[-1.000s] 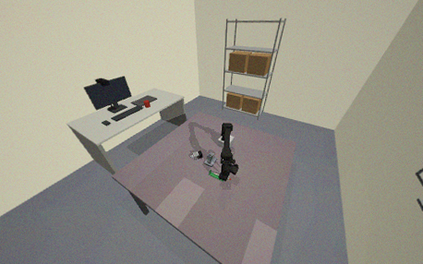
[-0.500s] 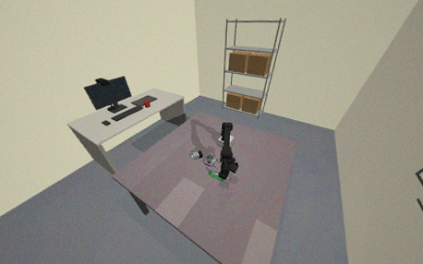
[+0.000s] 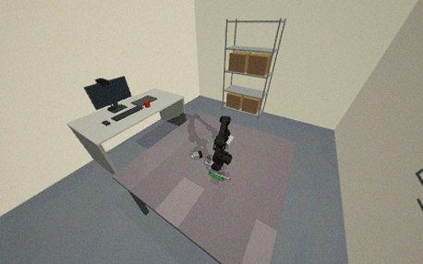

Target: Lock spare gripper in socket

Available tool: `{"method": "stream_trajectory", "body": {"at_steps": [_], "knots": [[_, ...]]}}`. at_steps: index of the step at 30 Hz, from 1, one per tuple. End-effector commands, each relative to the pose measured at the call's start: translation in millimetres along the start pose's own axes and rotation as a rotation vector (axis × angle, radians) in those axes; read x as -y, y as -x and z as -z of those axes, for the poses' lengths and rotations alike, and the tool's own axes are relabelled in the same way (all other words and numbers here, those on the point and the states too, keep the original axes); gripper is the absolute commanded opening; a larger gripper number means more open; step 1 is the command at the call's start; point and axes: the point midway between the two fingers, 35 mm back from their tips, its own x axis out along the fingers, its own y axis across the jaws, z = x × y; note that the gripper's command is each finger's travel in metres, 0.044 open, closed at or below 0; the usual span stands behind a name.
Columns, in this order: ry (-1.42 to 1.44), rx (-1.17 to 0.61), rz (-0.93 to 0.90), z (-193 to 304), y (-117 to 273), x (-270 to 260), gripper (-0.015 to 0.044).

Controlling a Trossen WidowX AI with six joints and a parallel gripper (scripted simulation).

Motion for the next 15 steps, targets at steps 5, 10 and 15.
{"method": "stream_trajectory", "body": {"at_steps": [5, 10, 15], "knots": [[0.004, -0.006, -0.008, 10.1, -64.3, -2.2, 0.018], [0.004, -0.006, -0.008, 10.7, -68.6, -2.4, 0.018], [0.004, -0.006, -0.008, 11.6, -75.7, -1.9, 0.018]]}}
